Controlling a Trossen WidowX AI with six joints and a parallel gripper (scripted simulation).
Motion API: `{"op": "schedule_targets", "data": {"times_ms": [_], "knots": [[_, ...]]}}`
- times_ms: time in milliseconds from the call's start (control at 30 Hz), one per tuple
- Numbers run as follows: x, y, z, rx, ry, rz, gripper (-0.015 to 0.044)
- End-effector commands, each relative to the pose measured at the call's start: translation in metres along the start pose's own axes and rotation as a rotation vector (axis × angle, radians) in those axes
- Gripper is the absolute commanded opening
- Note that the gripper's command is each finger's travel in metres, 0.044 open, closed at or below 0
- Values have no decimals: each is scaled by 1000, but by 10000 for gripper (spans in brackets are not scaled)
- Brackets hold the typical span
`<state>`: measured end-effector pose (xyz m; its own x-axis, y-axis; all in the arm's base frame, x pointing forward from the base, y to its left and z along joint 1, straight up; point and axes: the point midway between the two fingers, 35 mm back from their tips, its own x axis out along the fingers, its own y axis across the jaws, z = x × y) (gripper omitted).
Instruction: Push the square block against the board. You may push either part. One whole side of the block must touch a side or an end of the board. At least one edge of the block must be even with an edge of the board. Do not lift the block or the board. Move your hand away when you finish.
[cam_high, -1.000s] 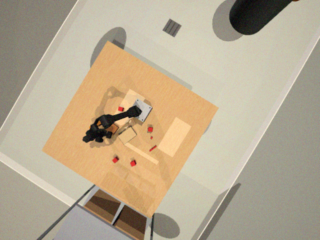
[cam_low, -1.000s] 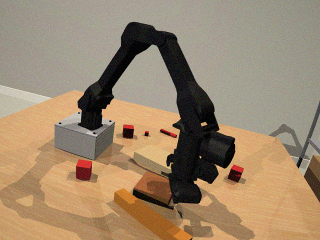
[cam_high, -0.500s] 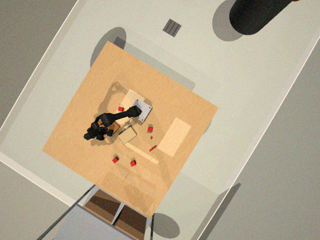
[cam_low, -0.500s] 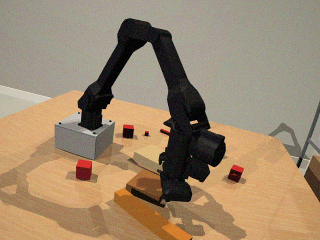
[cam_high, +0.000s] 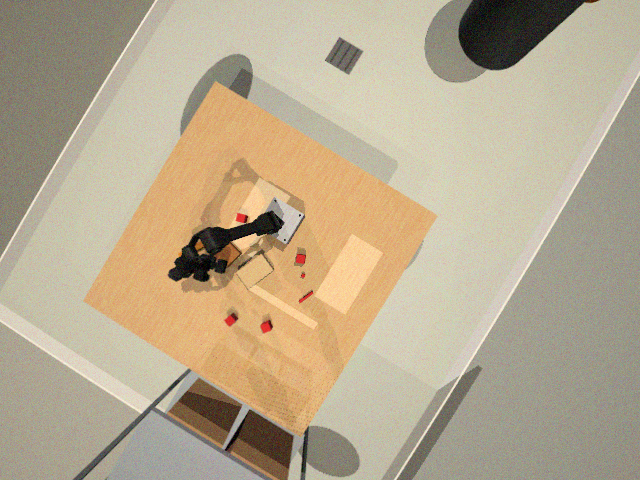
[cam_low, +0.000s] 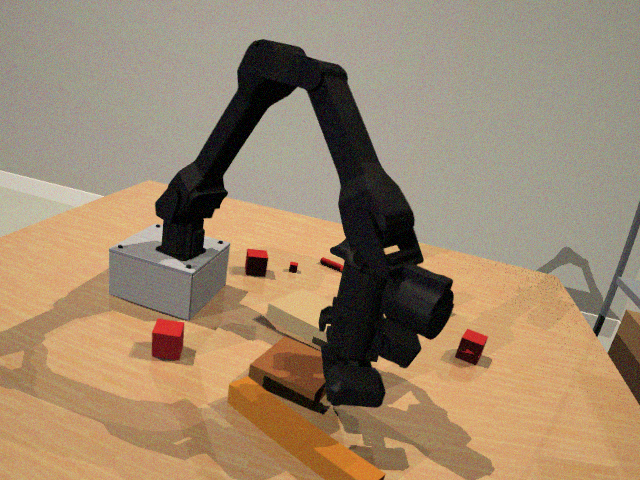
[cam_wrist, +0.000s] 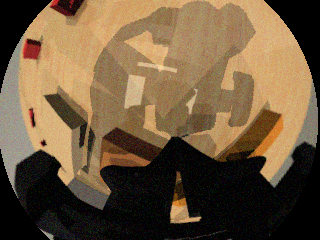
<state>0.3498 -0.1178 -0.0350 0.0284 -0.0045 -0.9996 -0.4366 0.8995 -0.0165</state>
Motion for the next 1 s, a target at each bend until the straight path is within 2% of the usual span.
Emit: {"op": "schedule_targets", "data": {"times_ms": [0,733,800,900,967], "knots": [[-1,-2,9,0,-1,-5,0],[-1,-2,43,0,-3,-5,0],[-12,-3,39,-1,-5,-3,0],[-52,-2,38,0,-3,-5,0],[-56,-2,38,0,-3,-5,0]]}}
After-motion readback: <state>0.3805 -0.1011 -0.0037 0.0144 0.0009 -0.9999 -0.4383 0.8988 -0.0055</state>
